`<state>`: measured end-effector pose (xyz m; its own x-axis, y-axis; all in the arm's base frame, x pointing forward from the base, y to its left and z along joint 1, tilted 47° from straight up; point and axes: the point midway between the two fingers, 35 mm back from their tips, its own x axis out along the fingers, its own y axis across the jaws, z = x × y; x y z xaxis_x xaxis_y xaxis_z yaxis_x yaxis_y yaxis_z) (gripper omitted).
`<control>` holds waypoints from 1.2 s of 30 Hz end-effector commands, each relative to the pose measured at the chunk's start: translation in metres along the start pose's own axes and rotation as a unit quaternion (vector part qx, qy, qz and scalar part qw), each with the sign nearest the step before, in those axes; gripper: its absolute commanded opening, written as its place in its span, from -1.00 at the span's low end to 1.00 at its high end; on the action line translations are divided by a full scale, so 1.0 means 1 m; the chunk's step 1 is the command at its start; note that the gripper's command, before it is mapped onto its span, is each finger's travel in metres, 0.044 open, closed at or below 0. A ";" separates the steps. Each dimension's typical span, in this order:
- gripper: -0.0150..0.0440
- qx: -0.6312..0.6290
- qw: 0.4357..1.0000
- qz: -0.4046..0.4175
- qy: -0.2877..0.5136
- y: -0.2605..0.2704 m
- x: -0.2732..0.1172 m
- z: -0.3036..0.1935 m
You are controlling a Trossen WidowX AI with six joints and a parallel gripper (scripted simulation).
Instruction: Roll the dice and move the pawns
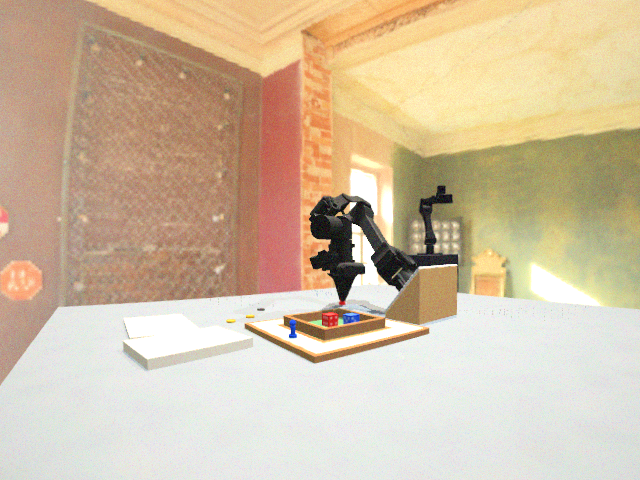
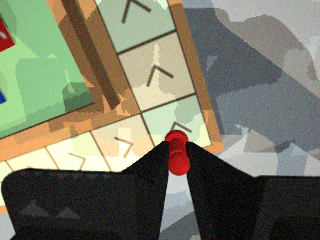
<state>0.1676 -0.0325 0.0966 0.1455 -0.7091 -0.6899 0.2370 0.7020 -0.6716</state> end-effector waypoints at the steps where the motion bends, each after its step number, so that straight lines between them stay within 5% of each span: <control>1: -0.49 0.001 1.000 -0.001 -0.004 -0.002 0.009 0.000; 16: -0.49 0.001 1.000 -0.001 -0.004 -0.002 0.025 0.000; 32: 0.93 0.001 1.000 0.000 -0.001 -0.001 0.020 0.000; 36: 1.00 0.000 1.000 0.002 -0.002 0.000 -0.012 0.000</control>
<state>0.1676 -0.0392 0.0919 0.1466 -0.7098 -0.6890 0.2370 0.7014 -0.6722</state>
